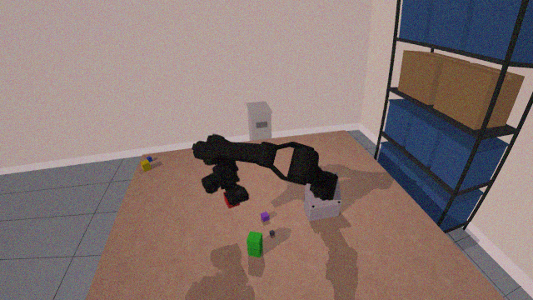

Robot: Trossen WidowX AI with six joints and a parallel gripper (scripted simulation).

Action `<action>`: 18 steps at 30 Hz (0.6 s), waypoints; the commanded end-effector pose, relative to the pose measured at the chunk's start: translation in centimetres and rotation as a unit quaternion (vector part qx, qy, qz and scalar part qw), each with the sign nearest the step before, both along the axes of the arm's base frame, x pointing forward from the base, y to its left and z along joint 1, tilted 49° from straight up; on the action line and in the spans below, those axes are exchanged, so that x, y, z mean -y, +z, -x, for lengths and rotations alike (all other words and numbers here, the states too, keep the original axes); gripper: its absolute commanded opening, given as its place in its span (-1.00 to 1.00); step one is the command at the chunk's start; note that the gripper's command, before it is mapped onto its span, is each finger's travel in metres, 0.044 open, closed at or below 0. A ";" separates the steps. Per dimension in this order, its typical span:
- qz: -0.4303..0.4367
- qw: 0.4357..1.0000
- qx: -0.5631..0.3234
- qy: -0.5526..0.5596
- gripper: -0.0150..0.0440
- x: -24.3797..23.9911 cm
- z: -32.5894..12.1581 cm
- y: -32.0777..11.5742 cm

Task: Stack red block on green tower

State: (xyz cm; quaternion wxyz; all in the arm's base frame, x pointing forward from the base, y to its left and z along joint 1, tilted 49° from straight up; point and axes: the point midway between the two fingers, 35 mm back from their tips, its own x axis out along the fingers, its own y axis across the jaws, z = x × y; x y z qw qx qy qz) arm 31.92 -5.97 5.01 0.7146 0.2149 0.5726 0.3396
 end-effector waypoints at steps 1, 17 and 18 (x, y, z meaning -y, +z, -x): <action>-0.003 1.000 -0.002 -0.003 -0.49 -1.7 0.4 1.8; -0.008 1.000 -0.002 -0.002 -0.49 -7.3 3.2 7.2; -0.009 1.000 -0.002 -0.002 -0.49 -7.6 3.5 7.5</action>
